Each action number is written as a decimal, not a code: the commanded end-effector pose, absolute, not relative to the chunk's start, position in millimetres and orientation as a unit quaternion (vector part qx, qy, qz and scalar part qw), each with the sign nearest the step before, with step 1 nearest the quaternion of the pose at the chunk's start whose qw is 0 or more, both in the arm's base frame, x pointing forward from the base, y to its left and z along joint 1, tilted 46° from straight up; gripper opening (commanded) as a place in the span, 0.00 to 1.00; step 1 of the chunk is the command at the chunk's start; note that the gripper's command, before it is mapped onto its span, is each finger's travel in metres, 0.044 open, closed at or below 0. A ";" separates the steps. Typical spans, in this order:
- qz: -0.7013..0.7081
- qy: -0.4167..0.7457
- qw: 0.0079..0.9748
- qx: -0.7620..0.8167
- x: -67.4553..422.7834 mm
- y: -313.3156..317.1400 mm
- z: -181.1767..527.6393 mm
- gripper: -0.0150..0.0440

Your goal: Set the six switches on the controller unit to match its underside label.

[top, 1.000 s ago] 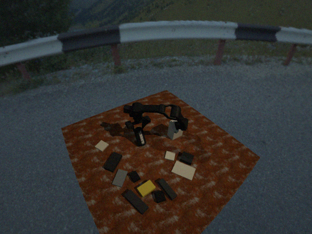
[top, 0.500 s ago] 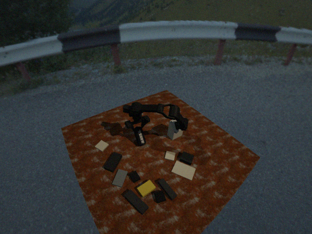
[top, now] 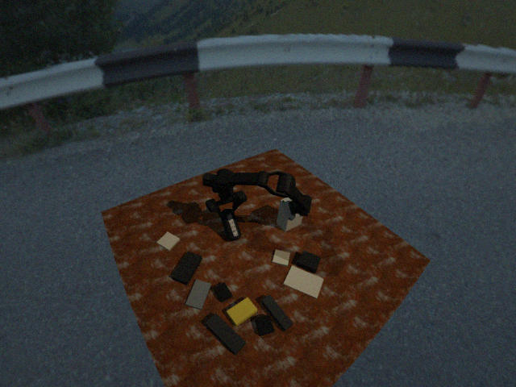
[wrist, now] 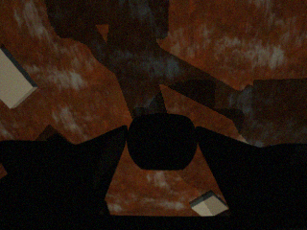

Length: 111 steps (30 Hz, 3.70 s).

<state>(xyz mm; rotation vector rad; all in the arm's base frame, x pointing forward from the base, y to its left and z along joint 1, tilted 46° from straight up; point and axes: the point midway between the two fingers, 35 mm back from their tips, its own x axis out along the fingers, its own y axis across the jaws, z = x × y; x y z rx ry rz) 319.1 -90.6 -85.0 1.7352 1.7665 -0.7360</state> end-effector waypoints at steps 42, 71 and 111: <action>-0.271 0.667 0.268 0.640 316.4 -82.4 -125.1 0.83; -0.271 0.667 0.268 0.640 315.9 -77.0 -147.5 0.83; -0.270 0.667 0.268 0.640 314.9 -63.1 -176.1 0.83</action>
